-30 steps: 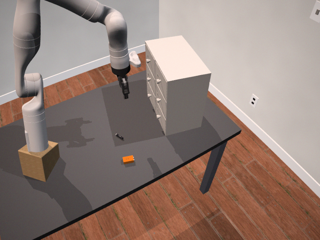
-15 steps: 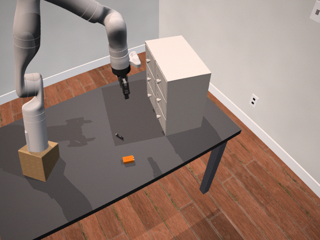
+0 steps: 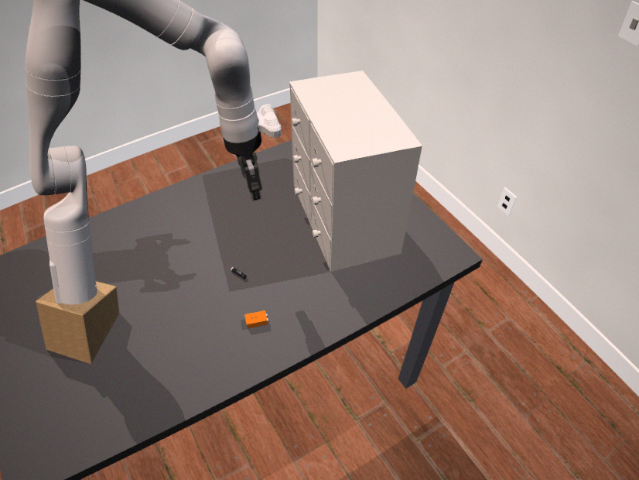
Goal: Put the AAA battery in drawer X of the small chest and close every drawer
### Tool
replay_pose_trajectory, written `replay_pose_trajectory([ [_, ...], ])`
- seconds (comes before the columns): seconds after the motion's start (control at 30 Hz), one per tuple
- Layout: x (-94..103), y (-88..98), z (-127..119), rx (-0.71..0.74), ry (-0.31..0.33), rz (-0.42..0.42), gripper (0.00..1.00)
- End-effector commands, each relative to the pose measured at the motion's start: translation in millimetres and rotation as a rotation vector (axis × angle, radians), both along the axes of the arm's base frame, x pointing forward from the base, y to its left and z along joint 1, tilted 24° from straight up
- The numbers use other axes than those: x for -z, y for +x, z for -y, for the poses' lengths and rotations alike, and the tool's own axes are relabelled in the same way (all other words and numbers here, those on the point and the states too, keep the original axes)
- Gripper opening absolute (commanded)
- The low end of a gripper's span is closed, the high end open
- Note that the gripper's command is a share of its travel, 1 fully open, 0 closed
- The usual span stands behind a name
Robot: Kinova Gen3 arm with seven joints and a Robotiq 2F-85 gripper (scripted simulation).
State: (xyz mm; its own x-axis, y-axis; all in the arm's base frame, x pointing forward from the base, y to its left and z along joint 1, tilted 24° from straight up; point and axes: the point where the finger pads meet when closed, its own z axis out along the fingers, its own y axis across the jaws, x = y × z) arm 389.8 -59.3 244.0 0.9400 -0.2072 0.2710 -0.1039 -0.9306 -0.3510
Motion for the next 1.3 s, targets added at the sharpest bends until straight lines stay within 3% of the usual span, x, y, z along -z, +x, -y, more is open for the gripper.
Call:
replay_pose_trajectory([
  [0.0,1.6,1.0,-0.2,0.004,-0.001,0.008,1.00],
  [1.27,32.2,43.7,-6.9,0.093,-0.028,0.243,1.00],
])
